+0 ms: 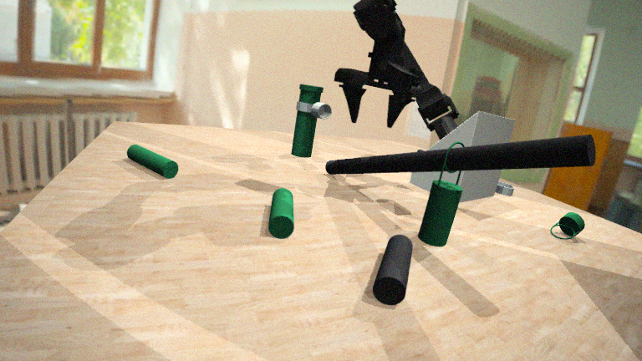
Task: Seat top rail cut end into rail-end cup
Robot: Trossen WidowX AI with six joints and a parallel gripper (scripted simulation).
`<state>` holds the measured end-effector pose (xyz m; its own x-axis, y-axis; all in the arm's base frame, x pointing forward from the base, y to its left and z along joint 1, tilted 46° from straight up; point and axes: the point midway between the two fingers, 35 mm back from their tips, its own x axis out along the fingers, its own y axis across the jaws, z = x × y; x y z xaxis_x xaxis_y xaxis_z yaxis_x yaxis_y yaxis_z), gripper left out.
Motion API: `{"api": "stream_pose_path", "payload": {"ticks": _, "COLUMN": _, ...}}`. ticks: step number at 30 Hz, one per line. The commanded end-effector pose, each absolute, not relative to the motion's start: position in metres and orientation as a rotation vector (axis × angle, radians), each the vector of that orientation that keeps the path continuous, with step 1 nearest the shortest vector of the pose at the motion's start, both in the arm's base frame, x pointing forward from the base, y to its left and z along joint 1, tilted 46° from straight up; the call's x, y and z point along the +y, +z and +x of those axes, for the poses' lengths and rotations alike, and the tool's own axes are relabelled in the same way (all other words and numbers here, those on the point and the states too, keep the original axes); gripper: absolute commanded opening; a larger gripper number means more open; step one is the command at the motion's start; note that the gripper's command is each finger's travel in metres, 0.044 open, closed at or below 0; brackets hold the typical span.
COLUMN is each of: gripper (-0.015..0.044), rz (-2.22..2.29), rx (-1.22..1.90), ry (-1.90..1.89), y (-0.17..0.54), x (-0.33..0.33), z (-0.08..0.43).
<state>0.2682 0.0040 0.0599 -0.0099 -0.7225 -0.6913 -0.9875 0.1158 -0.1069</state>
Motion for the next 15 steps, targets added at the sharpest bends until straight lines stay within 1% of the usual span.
{"api": "stream_pose_path", "payload": {"ticks": 1, "gripper": 0.044, "rz": -1.672, "rx": 1.798, "ry": 0.608, "y": 0.056, "x": 0.004, "z": 0.269}}
{"api": "stream_pose_path", "payload": {"ticks": 4, "gripper": 0.044, "rz": -1.672, "rx": 1.798, "ry": 0.609, "y": 0.054, "x": 0.002, "z": 0.269}}
{"api": "stream_pose_path", "payload": {"ticks": 9, "gripper": 0.044, "rz": -1.673, "rx": 1.799, "ry": 0.607, "y": 0.032, "x": -0.02, "z": 0.268}}
{"api": "stream_pose_path", "payload": {"ticks": 15, "gripper": 0.044, "rz": -1.673, "rx": 1.799, "ry": 0.607, "y": 0.027, "x": -0.026, "z": 0.268}}
